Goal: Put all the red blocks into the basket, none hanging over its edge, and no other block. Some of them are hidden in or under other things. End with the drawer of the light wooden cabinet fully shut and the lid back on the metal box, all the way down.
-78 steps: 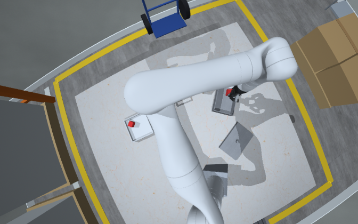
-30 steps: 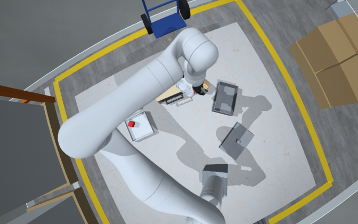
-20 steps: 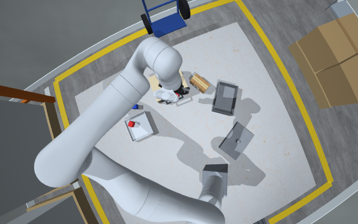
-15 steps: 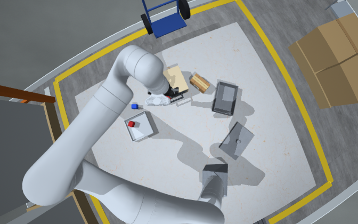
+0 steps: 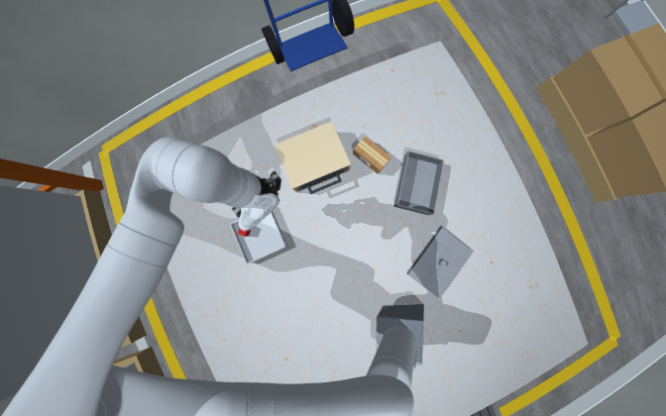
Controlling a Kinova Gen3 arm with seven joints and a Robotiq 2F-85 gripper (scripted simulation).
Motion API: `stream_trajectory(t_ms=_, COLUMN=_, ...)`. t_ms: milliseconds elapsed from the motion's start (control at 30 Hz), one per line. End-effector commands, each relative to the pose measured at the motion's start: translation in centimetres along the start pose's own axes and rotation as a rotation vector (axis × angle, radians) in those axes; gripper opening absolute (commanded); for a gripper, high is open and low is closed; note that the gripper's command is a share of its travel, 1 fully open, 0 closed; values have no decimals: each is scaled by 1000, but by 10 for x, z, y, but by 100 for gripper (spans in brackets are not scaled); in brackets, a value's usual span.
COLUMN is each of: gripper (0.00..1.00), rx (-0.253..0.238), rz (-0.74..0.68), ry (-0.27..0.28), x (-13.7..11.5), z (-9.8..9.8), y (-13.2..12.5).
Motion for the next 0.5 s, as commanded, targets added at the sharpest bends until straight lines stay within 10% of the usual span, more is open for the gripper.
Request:
stream_trajectory(t_ms=0, gripper=10, rx=6, rz=148, ry=-12, x=0, z=3, y=25)
stream_trajectory(t_ms=467, gripper=10, rx=21, rz=449, ry=-24, x=-6, z=6, y=76)
Point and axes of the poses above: the point where the finger pads meet when closed, its own z axis back along the fingers, its own y axis across the jaws, x = y × z, the point moved 2 cm from there along z, back along the fingers, and after that the axes turned 6 degrees about -z, right-handed, at the moved point
